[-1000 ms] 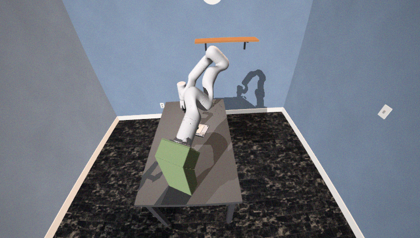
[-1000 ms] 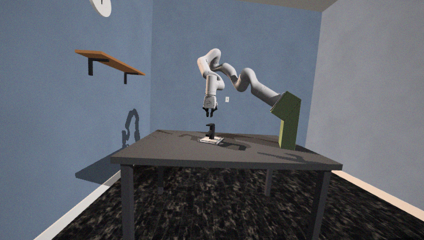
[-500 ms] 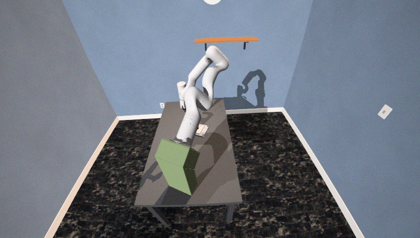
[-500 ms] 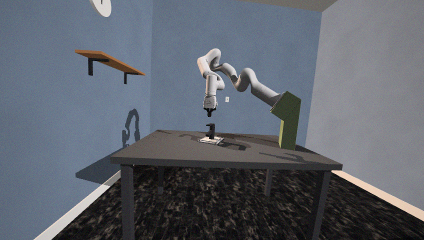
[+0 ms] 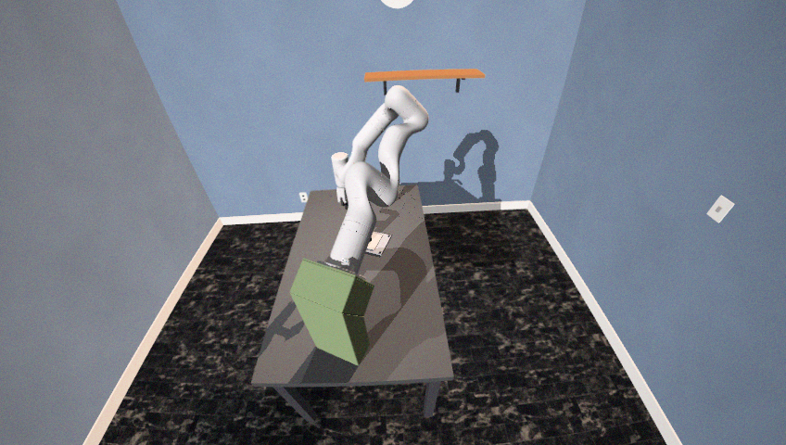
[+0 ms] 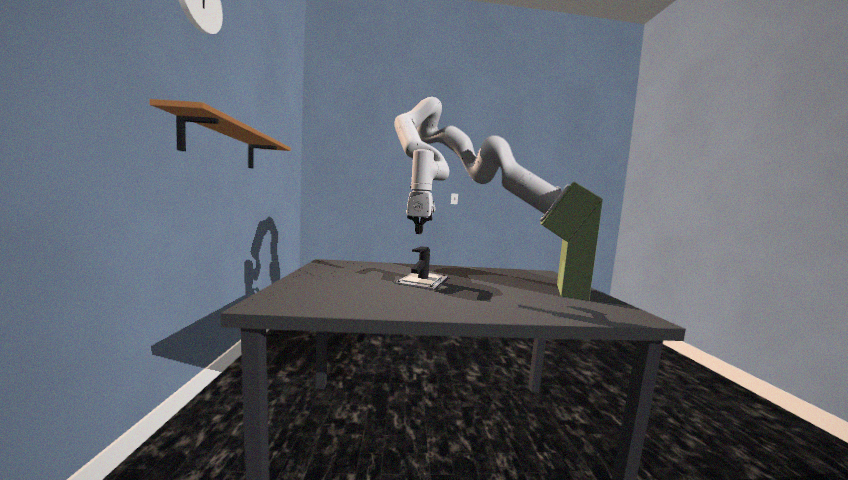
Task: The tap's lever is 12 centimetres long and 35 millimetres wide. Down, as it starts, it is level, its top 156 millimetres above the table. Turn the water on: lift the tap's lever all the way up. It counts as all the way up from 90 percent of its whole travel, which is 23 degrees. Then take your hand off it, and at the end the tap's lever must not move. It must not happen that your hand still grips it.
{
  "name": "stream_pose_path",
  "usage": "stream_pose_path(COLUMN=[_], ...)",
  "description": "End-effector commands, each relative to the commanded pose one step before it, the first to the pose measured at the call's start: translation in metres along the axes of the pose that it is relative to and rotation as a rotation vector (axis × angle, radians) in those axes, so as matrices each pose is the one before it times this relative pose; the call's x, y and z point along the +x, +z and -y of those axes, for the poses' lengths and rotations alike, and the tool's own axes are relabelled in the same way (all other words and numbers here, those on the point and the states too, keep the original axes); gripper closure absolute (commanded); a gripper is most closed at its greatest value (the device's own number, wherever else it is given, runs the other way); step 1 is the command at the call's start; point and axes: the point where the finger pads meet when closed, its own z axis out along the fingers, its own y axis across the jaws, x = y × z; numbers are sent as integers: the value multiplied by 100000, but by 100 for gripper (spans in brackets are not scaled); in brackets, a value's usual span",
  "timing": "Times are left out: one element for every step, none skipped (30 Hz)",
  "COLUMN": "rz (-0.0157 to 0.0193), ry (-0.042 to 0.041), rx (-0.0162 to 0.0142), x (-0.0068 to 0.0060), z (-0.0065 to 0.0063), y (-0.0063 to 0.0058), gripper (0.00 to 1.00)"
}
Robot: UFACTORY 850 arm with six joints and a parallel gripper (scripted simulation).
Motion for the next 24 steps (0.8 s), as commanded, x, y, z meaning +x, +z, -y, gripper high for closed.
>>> stream_pose_path(rz=[56,0,0,0,0,0,0,0,0,0,0,0,0,0,0,0,0,0,0,0,0,0,0,0], ry=[41,0,0,0,0,0,0,0,0,0,0,0,0,0,0,0,0,0,0,0,0,0,0,0], rx=[46,0,0,0,0,0,0,0,0,0,0,0,0,0,0,0,0,0,0,0,0,0,0,0], x=[-22,0,0,0,0,0,0,0,0,0,0,0,0,0,0,0,0,0,0,0,0,0,0,0], z=[30,0,0,0,0,0,0,0,0,0,0,0,0,0,0,0,0,0,0,0,0,0,0,0], y=[-24,0,0,0,0,0,0,0,0,0,0,0,0,0,0,0,0,0,0,0,0,0,0,0], gripper=[100,100,100,100,25,25,25,25,25,25,25,25,25,25,25,25,25,25,25,25,25,25,25,25])
